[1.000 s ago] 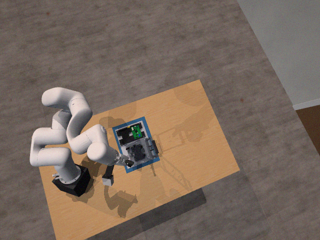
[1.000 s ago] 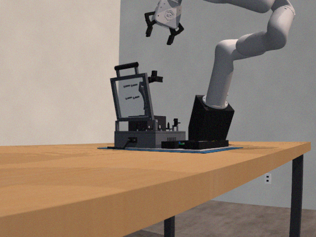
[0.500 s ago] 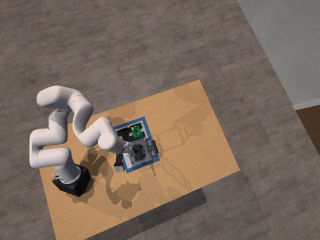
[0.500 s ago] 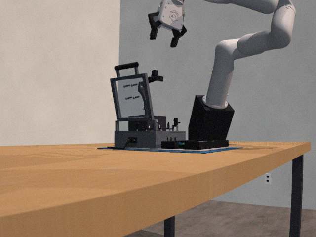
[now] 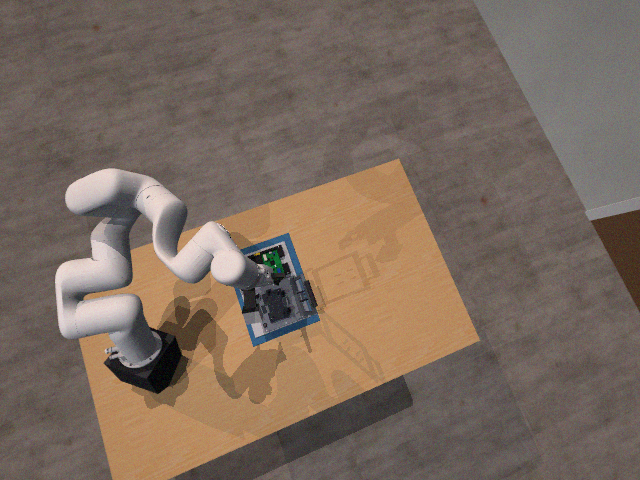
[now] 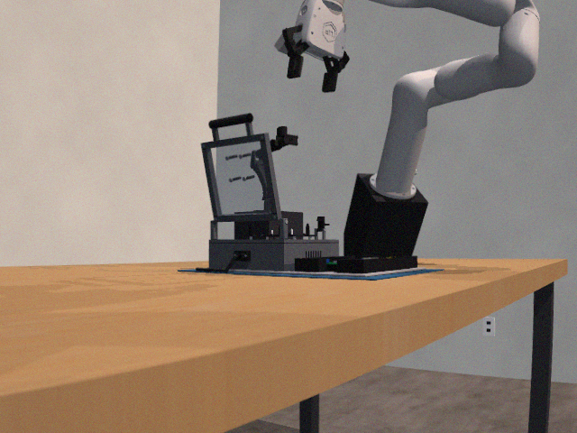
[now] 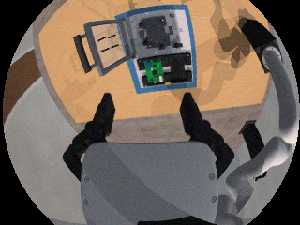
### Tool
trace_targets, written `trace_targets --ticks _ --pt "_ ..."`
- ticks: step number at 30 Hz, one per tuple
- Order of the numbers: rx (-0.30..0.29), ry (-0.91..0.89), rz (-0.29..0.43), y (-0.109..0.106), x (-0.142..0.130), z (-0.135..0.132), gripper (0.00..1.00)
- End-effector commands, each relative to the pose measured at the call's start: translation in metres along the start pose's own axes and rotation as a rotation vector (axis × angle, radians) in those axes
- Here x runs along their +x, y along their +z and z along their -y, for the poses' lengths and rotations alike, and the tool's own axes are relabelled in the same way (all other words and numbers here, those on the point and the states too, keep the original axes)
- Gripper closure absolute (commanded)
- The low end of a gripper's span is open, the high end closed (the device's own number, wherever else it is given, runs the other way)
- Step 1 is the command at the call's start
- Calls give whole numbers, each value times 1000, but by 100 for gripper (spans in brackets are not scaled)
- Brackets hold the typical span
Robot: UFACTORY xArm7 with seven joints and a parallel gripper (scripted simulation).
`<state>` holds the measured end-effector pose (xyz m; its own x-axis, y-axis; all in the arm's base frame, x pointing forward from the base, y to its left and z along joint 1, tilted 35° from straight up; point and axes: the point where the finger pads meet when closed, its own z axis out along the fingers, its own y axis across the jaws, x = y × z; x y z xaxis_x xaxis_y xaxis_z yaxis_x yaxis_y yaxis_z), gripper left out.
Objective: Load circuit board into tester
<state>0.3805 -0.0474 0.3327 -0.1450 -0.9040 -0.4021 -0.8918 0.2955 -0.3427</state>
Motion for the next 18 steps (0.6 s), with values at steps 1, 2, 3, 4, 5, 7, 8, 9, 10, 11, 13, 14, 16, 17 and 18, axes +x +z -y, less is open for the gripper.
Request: trace_targets --ticks 1,2,3,4,5,7,8,9,10,11,13,14,16,17,18 --pt "3 -3 3 -1 -1 1 0" --pt "-18 -60 37 8 -25 3 0" --pt "-18 -60 37 8 -25 3 0" --pt "-18 -60 37 8 -25 3 0" --pt "-18 -60 37 8 -25 3 0" --pt "-18 -60 37 8 -25 3 0" --pt "-18 -60 37 8 -25 3 0" --pt "-18 -60 37 8 -25 3 0" --pt "-18 -60 37 8 -25 3 0" --pt "-37 -108 66 15 -44 4 0" --pt "-53 -146 90 20 -59 3 0" --pt "-53 -146 90 20 -59 3 0" --pt "-53 -146 90 20 -59 3 0" --pt "-53 -146 90 20 -59 3 0" --pt "-53 -146 90 20 -59 3 0"
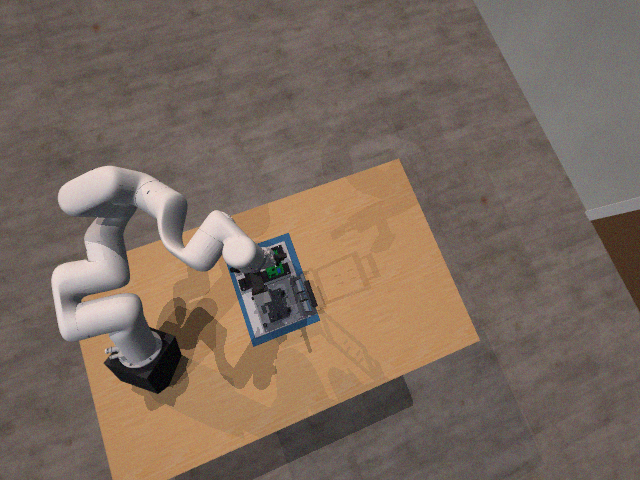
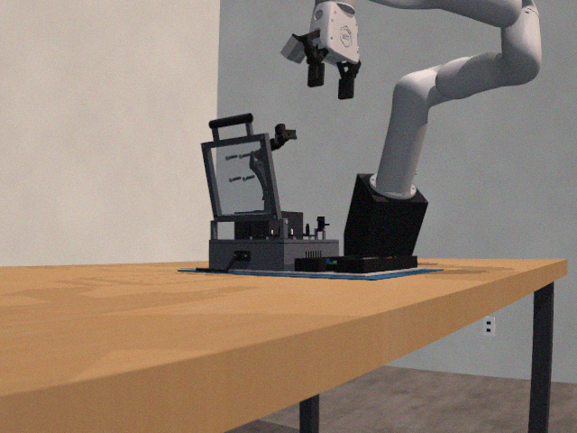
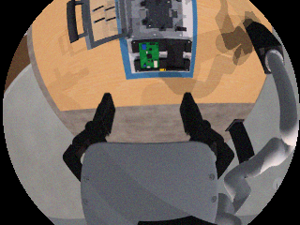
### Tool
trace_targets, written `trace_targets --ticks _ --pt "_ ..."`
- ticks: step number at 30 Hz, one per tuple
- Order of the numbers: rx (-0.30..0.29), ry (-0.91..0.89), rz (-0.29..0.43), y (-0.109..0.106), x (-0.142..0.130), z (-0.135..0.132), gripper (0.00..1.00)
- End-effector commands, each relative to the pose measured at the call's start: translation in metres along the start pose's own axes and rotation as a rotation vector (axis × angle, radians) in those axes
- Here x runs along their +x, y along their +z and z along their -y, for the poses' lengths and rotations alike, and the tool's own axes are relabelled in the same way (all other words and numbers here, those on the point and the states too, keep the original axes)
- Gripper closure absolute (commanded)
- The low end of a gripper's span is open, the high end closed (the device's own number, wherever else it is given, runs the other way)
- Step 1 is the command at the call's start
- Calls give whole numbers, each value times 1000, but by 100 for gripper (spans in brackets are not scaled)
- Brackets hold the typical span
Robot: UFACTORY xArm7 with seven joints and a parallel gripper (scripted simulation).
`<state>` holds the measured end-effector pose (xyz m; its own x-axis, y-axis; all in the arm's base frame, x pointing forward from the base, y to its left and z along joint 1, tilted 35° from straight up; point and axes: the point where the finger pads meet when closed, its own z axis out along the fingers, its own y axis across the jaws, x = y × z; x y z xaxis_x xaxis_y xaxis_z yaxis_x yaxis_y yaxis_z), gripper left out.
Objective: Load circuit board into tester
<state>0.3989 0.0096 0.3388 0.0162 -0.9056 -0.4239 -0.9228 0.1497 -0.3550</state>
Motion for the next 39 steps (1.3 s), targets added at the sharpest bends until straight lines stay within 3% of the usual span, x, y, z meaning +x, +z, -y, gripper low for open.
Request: trace_targets --ticks 1,4,6,15,39 --pt "1 -7 6 0 -3 2 0" --pt "1 -7 6 0 -3 2 0" --pt "-21 -57 36 9 -22 3 0" --pt "-31 -77 48 12 -30 3 0" --pt "-33 -80 50 13 -32 3 0"
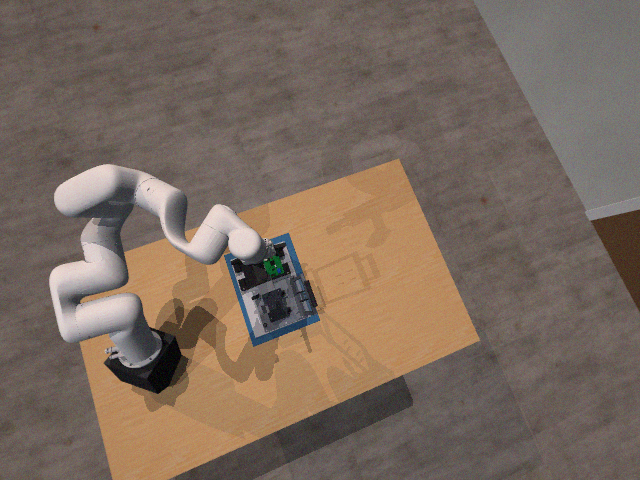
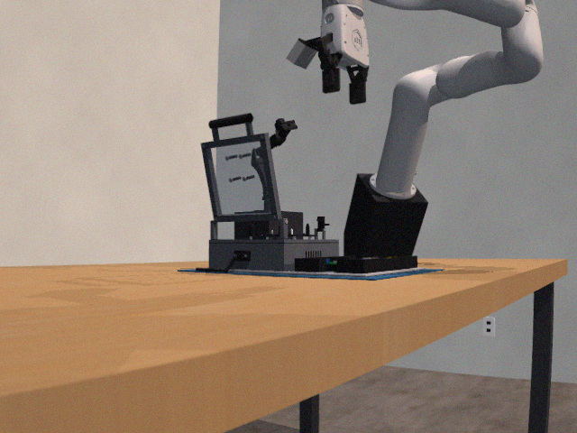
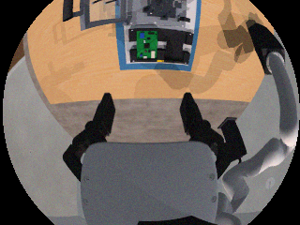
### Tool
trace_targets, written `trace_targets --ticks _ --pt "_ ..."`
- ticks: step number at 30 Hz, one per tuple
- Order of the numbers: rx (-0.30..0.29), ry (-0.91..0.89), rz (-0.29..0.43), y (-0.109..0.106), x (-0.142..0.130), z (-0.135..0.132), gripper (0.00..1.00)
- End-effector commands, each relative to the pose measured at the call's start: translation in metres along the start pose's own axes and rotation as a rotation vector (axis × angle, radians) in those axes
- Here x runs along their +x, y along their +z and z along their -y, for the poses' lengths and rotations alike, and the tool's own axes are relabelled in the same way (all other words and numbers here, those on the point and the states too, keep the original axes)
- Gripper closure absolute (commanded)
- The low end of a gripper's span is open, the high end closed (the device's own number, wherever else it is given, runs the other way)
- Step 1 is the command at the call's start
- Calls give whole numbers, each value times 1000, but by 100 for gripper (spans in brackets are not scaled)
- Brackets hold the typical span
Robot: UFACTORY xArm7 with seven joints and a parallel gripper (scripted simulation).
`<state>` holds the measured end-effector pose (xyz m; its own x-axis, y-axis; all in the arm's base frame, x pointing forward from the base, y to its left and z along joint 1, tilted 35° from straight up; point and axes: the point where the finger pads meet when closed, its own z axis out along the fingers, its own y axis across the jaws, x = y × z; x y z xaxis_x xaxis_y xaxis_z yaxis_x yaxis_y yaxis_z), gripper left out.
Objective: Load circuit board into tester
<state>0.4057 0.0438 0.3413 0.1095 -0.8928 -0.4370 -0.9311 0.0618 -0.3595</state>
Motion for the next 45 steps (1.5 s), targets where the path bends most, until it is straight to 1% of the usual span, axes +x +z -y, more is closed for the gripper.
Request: trace_targets --ticks 1,22,32,45 --pt "4 0 0 -1 0 1 0" --pt "4 2 0 -1 0 1 0" --pt "3 82 0 -1 0 1 0" --pt "3 469 0 -1 0 1 0"
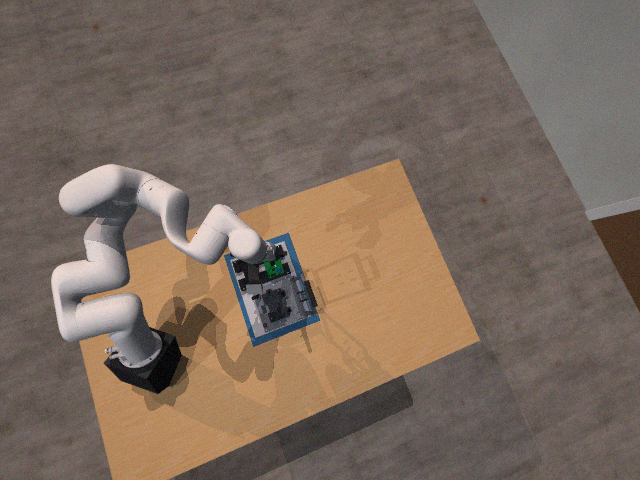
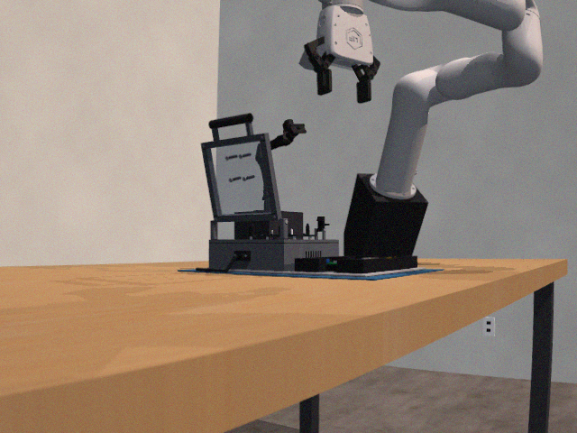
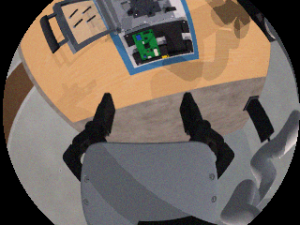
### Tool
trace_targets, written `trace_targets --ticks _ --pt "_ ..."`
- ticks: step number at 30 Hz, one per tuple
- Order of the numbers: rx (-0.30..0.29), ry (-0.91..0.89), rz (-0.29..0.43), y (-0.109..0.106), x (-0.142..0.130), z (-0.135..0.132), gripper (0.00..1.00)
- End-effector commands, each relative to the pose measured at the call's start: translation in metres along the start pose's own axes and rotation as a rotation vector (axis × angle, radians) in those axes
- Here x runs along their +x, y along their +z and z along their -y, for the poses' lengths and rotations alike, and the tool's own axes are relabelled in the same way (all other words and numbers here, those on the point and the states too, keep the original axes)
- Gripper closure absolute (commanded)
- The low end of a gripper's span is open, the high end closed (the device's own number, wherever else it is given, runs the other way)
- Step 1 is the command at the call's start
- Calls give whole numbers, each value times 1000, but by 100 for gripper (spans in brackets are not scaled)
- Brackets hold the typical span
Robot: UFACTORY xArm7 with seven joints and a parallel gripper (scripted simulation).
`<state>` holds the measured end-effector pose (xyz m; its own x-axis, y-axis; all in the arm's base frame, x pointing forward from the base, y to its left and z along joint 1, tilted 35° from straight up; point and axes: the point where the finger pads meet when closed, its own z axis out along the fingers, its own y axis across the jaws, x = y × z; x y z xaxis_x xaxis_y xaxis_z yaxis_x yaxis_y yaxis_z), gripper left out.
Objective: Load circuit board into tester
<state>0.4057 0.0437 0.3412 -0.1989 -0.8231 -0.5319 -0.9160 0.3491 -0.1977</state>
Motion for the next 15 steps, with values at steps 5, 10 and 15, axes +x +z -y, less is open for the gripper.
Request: trace_targets --ticks 5,10,15 --pt "3 247 -2 -1 0 1 0" --pt "4 412 -1 -1 0 1 0" --pt "4 562 -1 -1 0 1 0"
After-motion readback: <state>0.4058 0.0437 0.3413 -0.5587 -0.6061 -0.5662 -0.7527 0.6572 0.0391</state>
